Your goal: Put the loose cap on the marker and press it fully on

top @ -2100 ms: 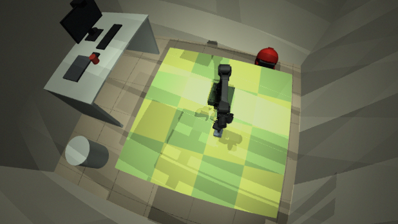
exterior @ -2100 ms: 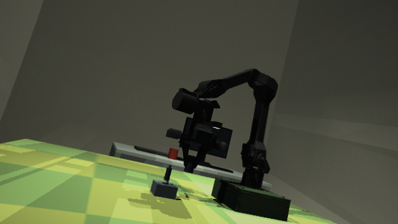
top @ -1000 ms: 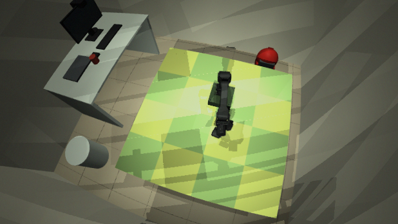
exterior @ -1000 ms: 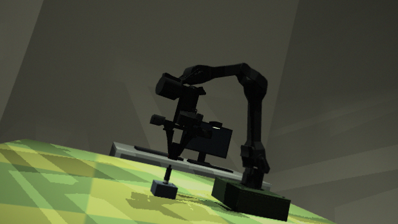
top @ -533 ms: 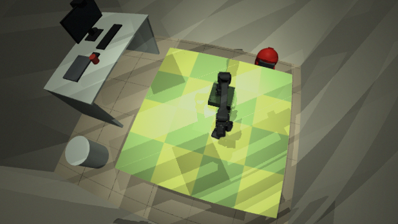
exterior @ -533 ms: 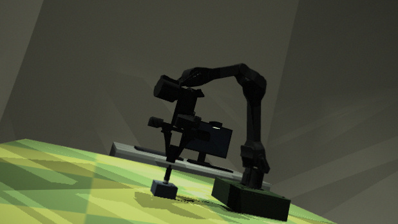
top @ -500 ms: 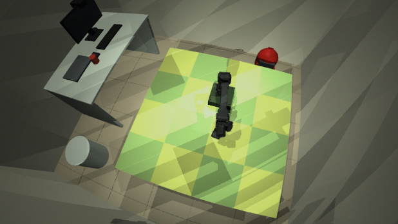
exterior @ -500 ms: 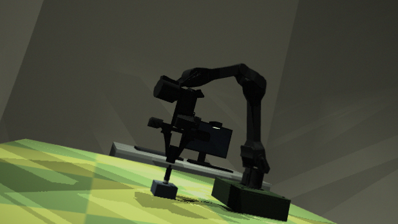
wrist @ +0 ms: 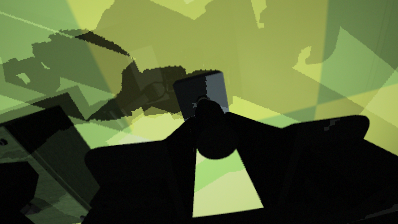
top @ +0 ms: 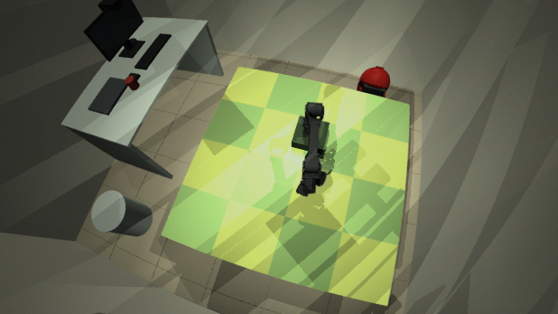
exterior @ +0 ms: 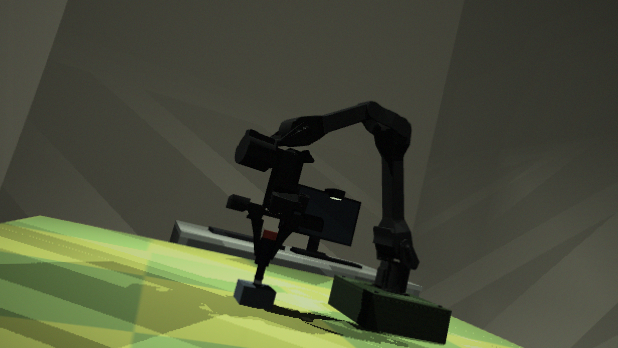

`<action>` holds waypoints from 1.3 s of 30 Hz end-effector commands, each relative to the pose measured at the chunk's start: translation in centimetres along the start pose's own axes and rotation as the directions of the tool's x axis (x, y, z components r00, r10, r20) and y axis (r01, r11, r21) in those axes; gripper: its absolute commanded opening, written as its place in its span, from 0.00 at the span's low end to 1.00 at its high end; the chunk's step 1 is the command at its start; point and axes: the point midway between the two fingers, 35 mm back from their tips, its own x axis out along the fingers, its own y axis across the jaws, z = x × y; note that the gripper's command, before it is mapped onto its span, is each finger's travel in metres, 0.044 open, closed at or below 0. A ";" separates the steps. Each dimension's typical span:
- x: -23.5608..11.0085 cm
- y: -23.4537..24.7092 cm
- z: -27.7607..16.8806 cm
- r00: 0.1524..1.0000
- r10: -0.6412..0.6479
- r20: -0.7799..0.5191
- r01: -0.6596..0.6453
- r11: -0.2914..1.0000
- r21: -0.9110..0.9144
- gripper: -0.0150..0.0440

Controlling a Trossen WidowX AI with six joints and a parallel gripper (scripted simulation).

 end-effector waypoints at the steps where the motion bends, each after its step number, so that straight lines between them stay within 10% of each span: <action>1: 1.0 0.1 -0.1 1.000 0.004 -0.003 -0.004 1.000 -0.004 0.25; 27: 2.3 0.2 -0.1 1.000 0.004 -0.003 -0.004 1.000 -0.004 0.25; 39: 2.2 0.2 -0.1 1.000 0.006 -0.001 -0.006 1.000 0.001 0.79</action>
